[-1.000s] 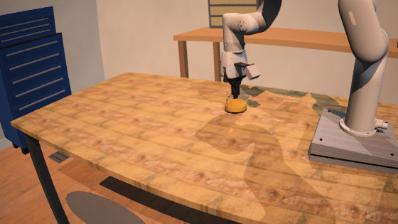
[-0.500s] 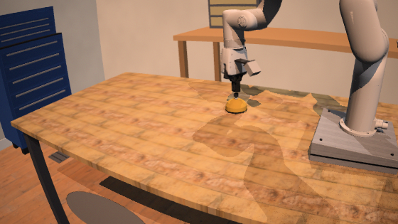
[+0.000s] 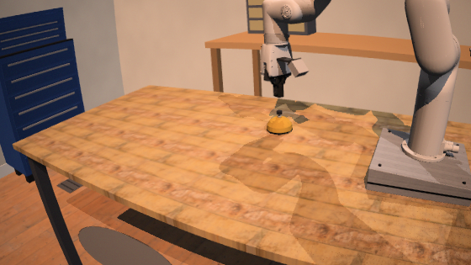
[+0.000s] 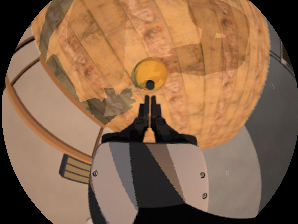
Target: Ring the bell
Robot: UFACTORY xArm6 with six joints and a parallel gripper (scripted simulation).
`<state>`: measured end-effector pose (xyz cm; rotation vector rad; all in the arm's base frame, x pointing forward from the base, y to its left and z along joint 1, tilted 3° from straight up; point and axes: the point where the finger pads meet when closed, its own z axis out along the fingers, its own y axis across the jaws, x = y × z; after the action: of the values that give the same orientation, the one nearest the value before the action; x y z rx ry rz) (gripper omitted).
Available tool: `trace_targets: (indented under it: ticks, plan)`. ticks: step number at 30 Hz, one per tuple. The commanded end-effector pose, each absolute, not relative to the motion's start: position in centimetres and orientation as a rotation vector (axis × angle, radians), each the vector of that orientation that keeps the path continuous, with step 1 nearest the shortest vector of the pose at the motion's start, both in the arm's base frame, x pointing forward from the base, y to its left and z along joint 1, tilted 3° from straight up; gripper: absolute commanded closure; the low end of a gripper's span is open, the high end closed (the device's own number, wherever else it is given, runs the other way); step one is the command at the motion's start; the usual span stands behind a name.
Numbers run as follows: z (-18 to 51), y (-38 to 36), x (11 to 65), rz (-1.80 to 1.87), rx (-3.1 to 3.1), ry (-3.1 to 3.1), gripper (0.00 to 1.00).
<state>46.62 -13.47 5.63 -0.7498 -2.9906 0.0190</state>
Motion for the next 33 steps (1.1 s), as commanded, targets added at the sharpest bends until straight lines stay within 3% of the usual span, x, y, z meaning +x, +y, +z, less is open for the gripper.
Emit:
trace_targets:
  ticks: [1, 33]
  plan:
    - [6.59, -13.51, 46.80, 0.019, -0.751, -2.995, 1.00]
    - [7.42, -13.51, 46.85, 0.019, -0.751, -2.995, 1.00]
